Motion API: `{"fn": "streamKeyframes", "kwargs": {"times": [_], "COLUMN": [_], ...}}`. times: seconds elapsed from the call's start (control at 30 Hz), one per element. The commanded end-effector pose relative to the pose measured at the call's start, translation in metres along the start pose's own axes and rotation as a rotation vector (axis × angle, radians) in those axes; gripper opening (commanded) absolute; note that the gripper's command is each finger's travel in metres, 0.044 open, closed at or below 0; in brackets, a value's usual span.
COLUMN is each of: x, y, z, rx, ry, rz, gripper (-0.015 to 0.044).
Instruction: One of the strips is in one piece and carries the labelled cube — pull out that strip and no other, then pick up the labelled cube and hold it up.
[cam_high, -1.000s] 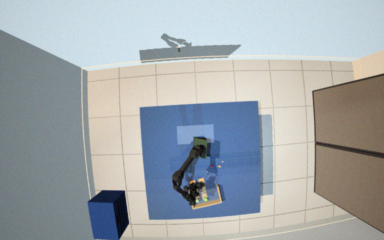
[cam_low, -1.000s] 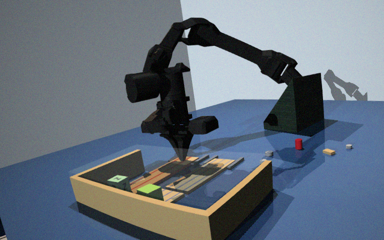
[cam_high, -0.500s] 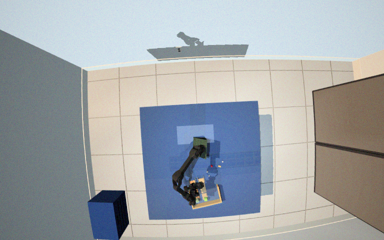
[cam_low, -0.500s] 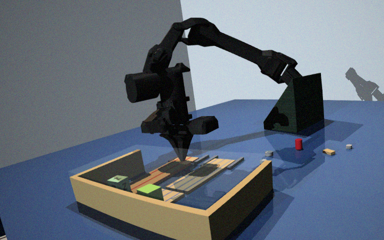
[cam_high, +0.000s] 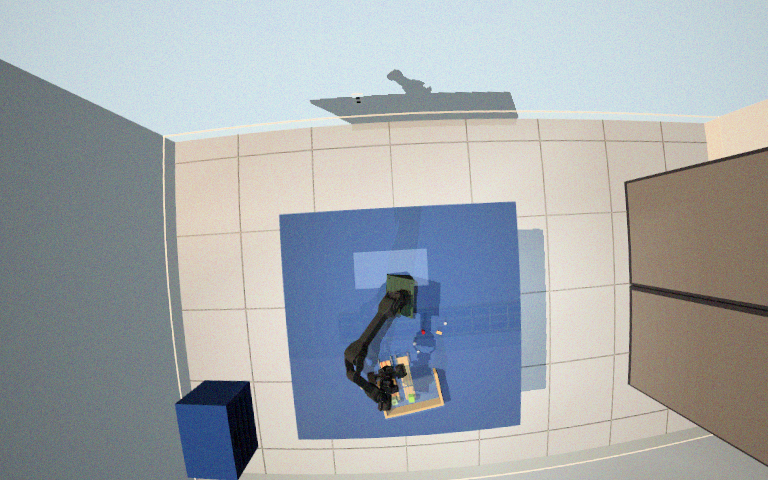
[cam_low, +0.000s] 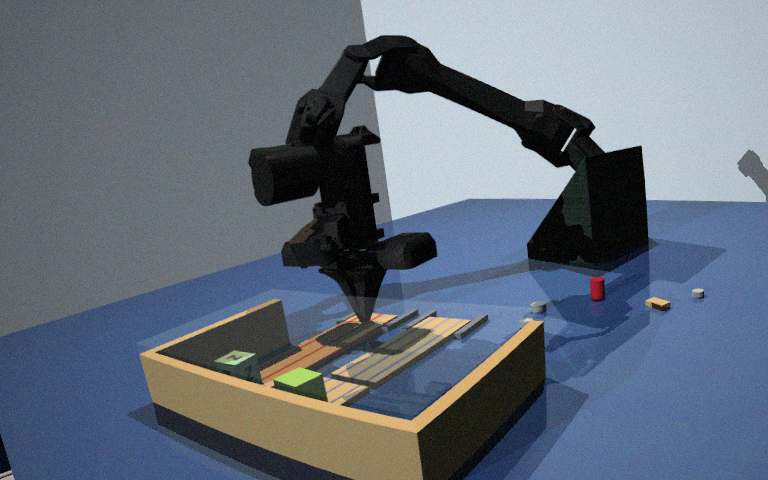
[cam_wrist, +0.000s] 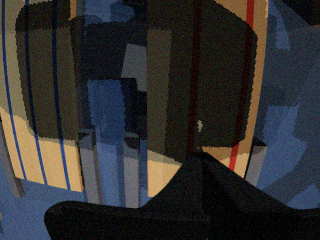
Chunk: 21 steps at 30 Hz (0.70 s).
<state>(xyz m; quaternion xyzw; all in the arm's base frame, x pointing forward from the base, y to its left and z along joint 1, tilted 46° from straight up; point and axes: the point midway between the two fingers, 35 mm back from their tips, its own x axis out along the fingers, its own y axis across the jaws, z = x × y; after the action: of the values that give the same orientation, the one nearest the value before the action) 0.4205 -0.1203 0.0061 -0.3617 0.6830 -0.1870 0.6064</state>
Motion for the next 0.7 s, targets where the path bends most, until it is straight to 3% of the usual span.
{"fn": "streamKeyframes", "kwargs": {"times": [0.0,0.67], "x": [0.0023,0.0041], "y": [-0.0010,-0.0012], "z": [-0.0001,0.0005], "rx": [0.000,0.000], "ry": [0.002,0.002], "rz": [-0.002,-0.002], "gripper": [0.0000,0.0000]}}
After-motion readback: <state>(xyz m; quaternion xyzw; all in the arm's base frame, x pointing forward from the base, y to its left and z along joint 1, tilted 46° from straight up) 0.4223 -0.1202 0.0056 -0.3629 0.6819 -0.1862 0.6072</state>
